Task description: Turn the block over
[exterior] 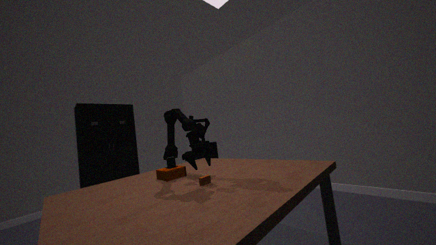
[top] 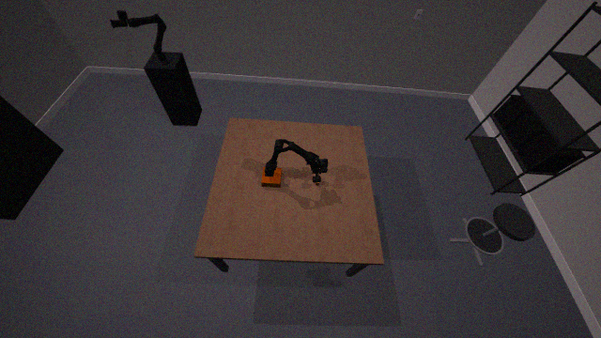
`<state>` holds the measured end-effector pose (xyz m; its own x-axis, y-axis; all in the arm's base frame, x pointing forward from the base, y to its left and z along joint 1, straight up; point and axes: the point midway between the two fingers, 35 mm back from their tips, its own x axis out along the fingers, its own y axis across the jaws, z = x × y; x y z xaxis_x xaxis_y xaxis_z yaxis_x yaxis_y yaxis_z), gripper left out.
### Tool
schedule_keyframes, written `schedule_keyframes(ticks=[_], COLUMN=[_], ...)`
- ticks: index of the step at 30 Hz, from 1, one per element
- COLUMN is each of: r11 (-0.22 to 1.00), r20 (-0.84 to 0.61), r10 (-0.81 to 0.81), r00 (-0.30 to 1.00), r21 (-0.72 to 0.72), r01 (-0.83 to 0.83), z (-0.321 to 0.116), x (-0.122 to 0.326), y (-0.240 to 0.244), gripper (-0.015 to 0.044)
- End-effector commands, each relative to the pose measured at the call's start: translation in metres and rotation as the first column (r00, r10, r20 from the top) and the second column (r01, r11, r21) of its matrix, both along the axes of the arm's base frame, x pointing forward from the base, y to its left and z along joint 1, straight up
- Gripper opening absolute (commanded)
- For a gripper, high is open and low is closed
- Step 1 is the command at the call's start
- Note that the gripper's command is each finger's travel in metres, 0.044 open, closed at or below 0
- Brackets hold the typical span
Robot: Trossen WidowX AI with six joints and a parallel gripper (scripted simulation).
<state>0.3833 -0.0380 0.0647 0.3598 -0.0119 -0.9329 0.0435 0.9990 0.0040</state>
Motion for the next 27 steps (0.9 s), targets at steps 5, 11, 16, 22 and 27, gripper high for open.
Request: schedule_keyframes(ticks=[5,11,16,22,27], r11=[1.0,1.0,1.0,1.0,1.0], r20=[-0.283,-0.33,-0.33,-0.33,-0.33], r10=[0.002,0.004,0.004,0.004,0.004], r00=[0.959,0.944,0.944,0.944,0.944], r21=[0.006,0.007,0.007,0.007,0.007], r01=[-0.001,-0.001,-0.001,-0.001,-0.001], z=[0.018,0.022,0.011,-0.013,-0.028], x=[0.01,0.01,0.01,0.011,0.011], y=[-0.001,0.0,0.0,-0.001,-0.001], gripper=[0.044,0.044,0.044,0.044,0.044])
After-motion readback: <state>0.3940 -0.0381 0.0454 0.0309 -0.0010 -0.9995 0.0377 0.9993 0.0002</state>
